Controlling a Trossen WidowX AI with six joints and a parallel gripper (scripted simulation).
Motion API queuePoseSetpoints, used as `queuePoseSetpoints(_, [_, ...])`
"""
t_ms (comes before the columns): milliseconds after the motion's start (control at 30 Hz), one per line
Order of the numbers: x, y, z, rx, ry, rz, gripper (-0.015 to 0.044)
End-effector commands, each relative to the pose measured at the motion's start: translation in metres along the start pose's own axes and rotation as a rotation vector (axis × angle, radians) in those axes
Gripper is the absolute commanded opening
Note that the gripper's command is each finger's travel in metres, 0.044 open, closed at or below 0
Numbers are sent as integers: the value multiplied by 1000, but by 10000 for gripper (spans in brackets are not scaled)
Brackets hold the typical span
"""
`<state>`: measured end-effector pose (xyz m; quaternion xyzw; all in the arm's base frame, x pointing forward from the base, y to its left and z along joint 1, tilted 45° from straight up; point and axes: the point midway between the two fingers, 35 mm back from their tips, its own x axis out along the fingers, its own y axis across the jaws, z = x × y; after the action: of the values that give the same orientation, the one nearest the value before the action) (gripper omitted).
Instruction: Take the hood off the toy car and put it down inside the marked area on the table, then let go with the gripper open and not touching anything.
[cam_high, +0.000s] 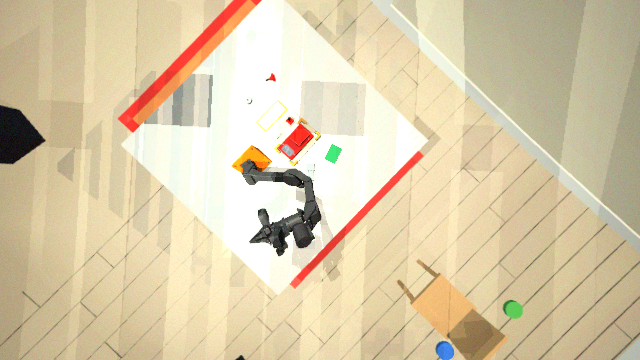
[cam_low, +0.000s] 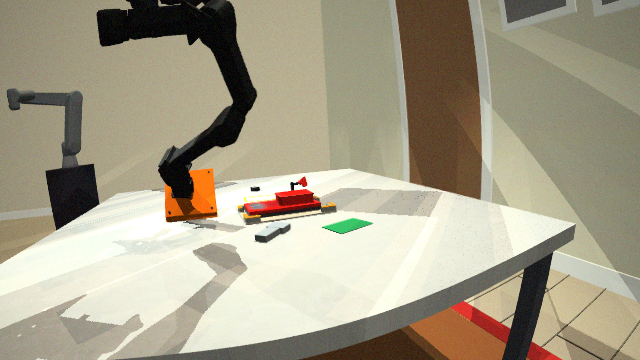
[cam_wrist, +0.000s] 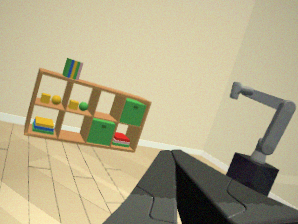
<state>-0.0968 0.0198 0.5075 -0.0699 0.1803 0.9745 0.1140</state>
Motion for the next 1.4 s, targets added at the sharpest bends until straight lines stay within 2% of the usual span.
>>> queuePoseSetpoints(0, [1, -1, 0, 1, 0, -9, 26])
queuePoseSetpoints(333, [59, -78, 0, 95, 47, -492, 289])
queuePoseSetpoints(533, [74, -145, -7, 189, 101, -785, 440])
queuePoseSetpoints(733, [65, -214, -19, 305, 142, -1051, 440])
queuePoseSetpoints(967, [31, -285, -39, 452, 178, -1317, 440])
queuePoseSetpoints(1367, [-78, -370, -110, 800, 266, -1742, 440])
